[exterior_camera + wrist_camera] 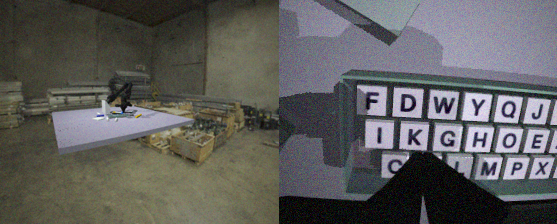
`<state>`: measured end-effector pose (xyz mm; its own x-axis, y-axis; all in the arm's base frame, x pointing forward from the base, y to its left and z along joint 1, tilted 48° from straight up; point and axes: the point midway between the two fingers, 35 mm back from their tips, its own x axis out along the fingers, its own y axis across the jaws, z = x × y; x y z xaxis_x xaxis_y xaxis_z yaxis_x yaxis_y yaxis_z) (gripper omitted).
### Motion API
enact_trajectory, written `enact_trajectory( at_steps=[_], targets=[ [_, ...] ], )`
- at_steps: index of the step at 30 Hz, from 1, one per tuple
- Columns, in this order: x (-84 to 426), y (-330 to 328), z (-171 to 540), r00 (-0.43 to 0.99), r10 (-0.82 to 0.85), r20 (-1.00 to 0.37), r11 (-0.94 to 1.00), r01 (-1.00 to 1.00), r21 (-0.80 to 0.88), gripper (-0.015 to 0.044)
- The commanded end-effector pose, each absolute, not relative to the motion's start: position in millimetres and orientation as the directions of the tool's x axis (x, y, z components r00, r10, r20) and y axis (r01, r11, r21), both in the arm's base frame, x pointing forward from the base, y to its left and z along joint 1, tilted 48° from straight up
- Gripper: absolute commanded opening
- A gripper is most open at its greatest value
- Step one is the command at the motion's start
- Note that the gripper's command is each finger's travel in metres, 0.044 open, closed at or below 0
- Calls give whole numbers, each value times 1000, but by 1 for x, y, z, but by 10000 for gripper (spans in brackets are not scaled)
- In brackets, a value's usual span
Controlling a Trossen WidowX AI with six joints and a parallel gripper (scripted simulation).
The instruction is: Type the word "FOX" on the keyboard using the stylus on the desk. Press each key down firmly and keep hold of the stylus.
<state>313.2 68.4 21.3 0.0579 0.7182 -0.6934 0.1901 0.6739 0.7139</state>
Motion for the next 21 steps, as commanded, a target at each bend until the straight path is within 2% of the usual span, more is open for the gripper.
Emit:
enact_trajectory(
  at_steps=[1,9,14,21],
  targets=[
    [316,70,23,46,740,-671,648,217,730,0],
    [316,68,21,46,740,-671,648,217,730,0],
    [302,26,-26,45,738,-674,651,218,727,0],
    [301,24,-28,45,738,-673,651,217,728,0]
  ],
)
